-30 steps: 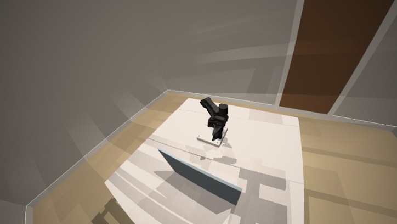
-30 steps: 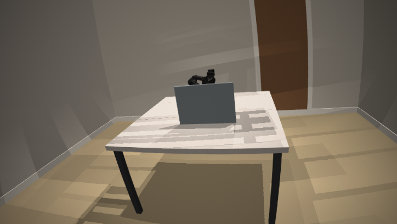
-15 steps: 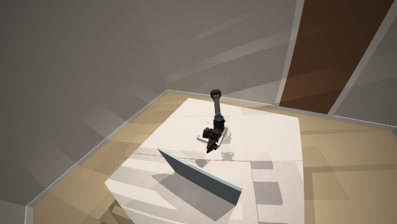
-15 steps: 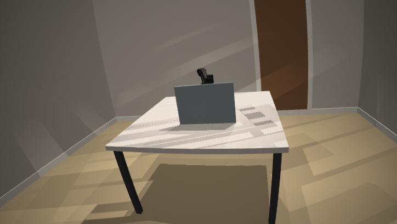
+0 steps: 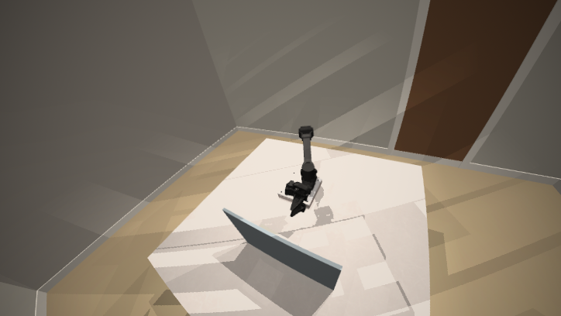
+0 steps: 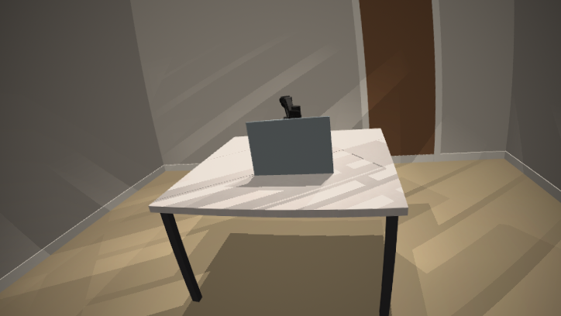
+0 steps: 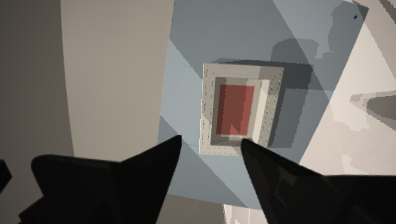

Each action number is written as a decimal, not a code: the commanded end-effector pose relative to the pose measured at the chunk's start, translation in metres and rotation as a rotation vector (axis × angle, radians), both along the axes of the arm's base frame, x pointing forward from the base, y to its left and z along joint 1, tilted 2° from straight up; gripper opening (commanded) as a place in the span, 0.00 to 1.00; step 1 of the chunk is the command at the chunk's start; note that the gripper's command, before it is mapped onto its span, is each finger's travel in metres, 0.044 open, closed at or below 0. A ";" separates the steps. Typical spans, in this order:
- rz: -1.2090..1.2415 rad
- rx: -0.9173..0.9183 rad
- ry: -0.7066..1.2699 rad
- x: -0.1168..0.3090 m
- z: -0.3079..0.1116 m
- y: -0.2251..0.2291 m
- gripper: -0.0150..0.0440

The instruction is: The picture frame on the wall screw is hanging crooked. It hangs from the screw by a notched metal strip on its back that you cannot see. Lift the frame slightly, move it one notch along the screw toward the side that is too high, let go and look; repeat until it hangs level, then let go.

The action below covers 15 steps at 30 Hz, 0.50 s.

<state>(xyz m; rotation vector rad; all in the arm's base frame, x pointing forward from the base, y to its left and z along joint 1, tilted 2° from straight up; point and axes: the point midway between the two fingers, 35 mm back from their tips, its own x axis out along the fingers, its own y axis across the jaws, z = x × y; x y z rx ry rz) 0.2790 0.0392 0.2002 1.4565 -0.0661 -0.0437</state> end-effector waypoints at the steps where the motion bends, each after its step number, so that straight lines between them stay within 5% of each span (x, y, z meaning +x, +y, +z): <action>1: 0.004 0.006 -0.006 0.012 0.005 0.001 0.69; 9: 0.004 0.005 -0.010 0.071 0.005 -0.004 0.69; 15: 0.004 0.005 -0.011 0.077 0.004 -0.005 0.69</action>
